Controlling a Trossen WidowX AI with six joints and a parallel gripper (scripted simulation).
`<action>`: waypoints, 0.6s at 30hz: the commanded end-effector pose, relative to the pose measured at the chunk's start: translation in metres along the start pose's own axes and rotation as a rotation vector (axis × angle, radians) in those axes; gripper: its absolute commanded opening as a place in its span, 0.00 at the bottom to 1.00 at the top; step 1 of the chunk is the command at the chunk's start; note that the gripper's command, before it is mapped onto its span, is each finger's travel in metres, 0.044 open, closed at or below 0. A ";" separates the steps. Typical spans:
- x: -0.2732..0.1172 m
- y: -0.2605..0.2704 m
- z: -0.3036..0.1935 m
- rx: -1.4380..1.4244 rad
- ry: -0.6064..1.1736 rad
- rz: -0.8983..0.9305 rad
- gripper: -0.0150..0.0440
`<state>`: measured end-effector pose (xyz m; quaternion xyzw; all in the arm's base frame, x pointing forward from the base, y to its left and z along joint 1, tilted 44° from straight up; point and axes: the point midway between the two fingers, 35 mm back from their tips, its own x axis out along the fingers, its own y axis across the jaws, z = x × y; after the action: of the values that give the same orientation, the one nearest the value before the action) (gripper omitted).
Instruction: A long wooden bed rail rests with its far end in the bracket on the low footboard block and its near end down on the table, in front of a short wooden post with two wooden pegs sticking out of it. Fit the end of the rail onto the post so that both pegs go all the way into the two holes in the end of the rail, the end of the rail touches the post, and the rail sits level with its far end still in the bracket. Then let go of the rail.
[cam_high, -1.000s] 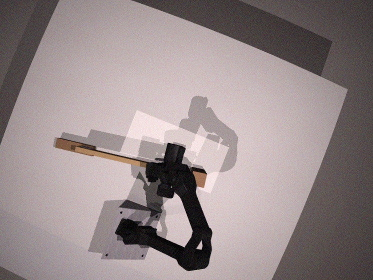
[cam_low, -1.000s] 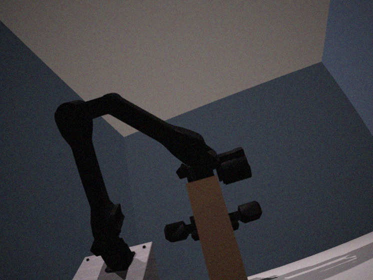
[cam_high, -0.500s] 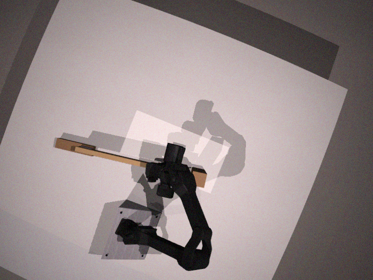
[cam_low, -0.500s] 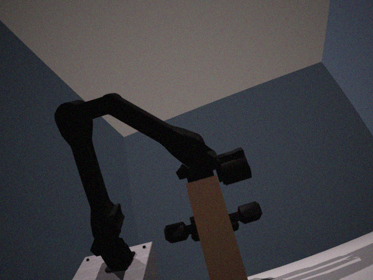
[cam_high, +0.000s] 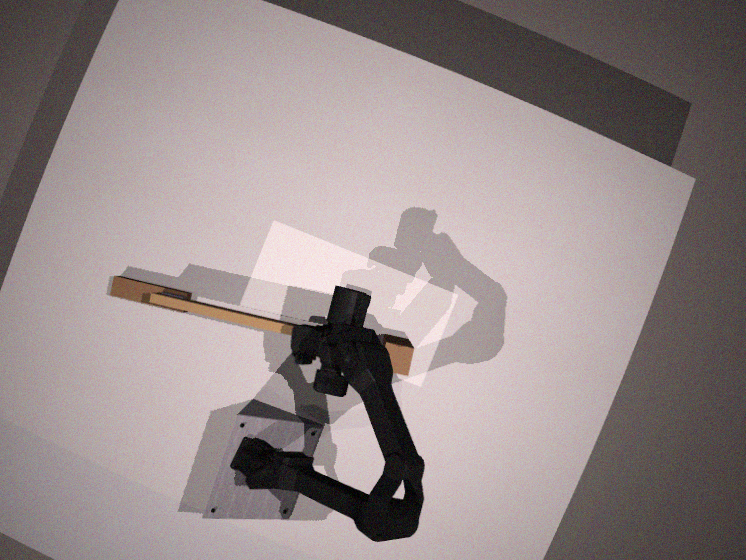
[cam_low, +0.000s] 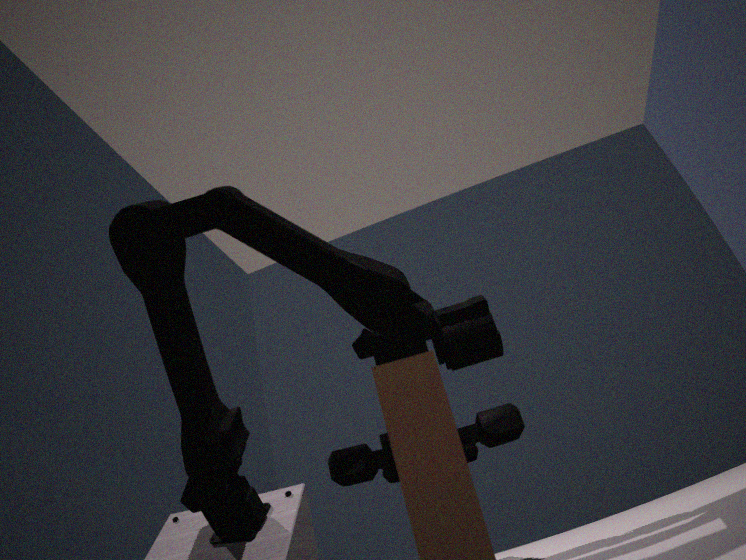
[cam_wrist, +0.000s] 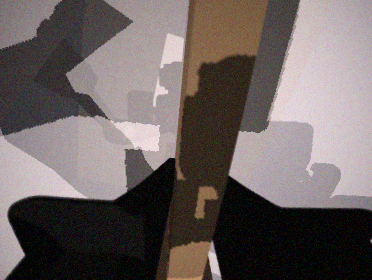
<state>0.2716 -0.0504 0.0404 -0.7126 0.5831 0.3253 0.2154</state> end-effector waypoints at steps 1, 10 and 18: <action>-0.001 -0.001 0.000 -0.004 -0.002 -0.004 0.25; -0.002 -0.001 -0.003 -0.004 -0.002 -0.004 0.25; -0.003 -0.002 -0.006 -0.004 -0.002 -0.004 0.25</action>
<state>0.2714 -0.0528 0.0414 -0.7106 0.5843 0.3278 0.2148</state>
